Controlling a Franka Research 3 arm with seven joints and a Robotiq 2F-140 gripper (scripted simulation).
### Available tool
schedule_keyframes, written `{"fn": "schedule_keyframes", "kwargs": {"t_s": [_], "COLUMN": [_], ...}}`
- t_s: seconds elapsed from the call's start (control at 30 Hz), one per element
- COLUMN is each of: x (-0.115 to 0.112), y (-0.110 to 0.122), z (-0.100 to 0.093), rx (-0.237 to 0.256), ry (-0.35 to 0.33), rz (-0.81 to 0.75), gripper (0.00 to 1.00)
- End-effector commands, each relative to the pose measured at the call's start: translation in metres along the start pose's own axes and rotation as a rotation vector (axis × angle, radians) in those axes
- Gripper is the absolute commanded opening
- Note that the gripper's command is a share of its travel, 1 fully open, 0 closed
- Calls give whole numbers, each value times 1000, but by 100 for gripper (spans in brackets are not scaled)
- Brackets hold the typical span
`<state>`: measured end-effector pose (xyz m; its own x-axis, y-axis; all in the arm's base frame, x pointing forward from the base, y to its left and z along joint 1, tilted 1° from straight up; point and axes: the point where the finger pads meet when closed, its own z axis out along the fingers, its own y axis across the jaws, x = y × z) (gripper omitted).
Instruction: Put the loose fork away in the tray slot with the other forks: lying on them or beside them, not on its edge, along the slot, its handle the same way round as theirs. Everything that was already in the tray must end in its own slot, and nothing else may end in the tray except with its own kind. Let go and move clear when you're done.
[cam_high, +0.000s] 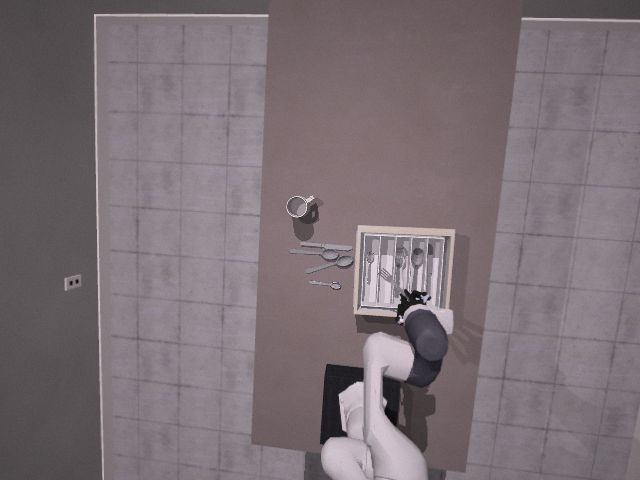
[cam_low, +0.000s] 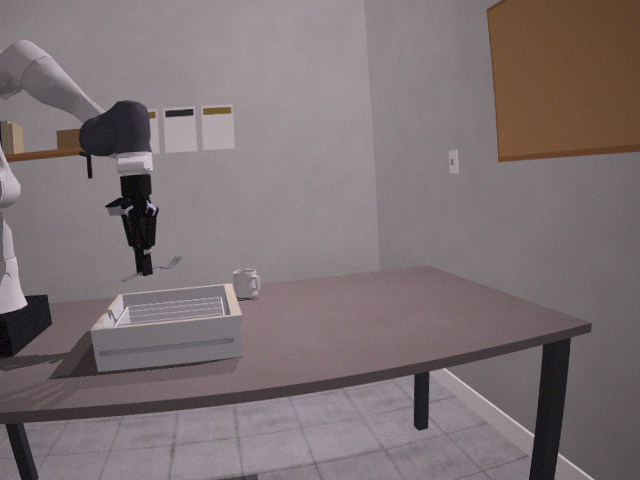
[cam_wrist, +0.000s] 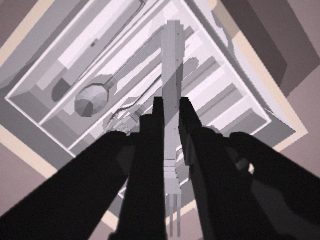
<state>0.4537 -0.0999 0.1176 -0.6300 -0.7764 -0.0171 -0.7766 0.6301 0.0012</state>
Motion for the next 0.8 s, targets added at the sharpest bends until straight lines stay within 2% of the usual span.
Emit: {"fn": "schedule_keyframes", "kwargs": {"t_s": [0.0,0.77], "x": [-1,-1], "y": [-1,-1], "z": [-1,-1], "rx": [9,11], "ry": [9,7], "rz": [167,513], "gripper": [14,14]}}
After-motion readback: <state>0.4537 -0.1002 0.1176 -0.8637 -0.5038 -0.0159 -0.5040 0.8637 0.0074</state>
